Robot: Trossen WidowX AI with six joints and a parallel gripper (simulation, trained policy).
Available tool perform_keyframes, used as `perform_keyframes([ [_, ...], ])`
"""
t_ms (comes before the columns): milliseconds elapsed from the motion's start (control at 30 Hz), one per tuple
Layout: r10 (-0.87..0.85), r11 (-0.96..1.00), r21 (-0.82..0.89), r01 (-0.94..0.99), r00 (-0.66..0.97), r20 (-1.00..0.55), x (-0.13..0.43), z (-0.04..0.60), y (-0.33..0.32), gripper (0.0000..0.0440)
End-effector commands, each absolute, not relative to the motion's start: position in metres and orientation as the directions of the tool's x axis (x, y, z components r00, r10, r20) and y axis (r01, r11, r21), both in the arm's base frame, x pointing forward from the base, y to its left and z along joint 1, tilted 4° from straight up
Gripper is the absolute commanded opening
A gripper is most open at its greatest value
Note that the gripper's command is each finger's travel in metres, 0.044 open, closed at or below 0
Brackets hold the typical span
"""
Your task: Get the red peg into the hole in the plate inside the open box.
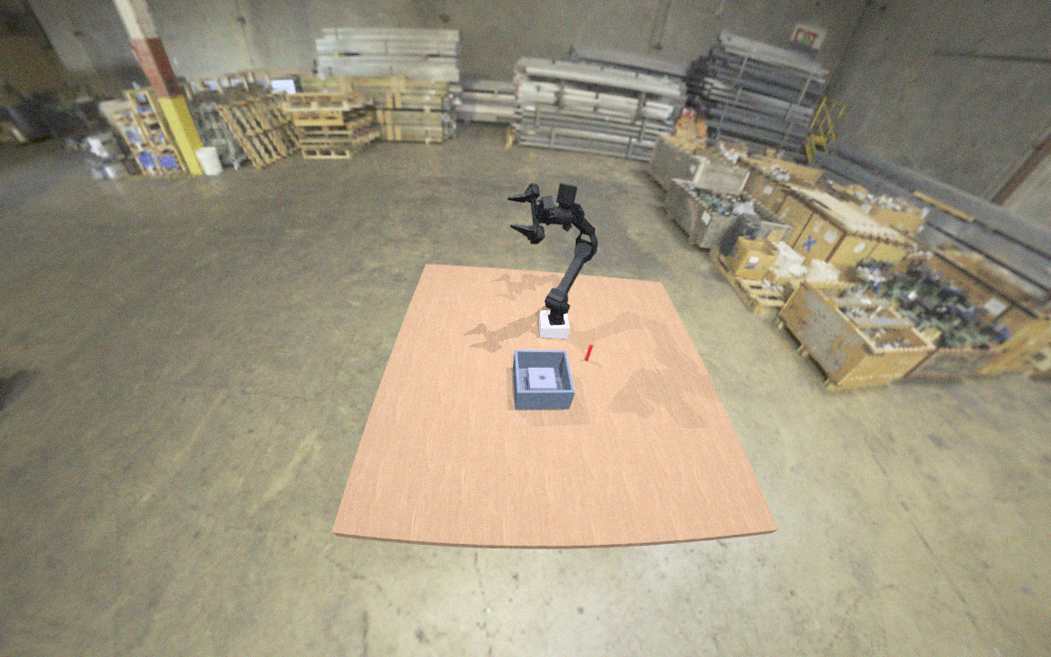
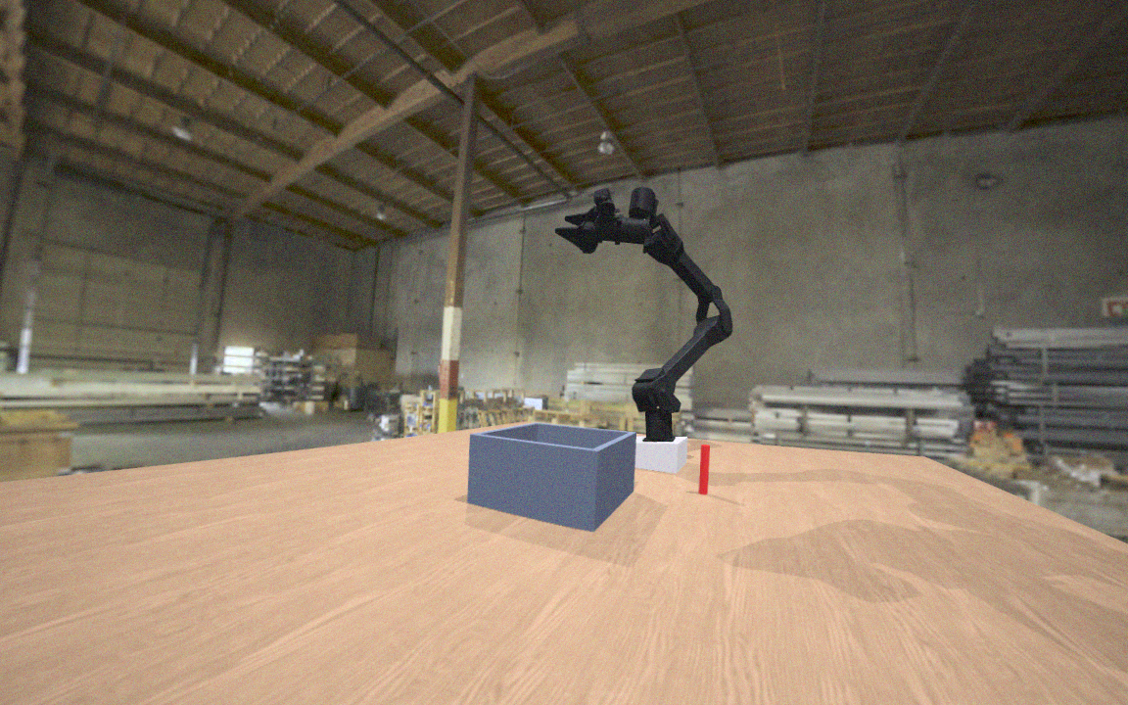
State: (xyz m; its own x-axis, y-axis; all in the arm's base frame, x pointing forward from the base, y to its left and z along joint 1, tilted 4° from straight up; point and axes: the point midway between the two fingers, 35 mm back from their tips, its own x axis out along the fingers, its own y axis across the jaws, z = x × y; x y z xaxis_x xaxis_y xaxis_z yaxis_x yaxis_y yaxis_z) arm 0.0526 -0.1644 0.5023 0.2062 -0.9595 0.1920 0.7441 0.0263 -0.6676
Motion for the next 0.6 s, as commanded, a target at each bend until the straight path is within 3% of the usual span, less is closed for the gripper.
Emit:
perform_keyframes([
  [0,-0.963,0.132,-0.682,0.72,0.257,0.085,0.076,0.474,-0.177,0.044],
  [567,-0.804,0.593,-0.564,0.575,0.392,-0.447,0.17,0.336,-0.182,0.044],
])
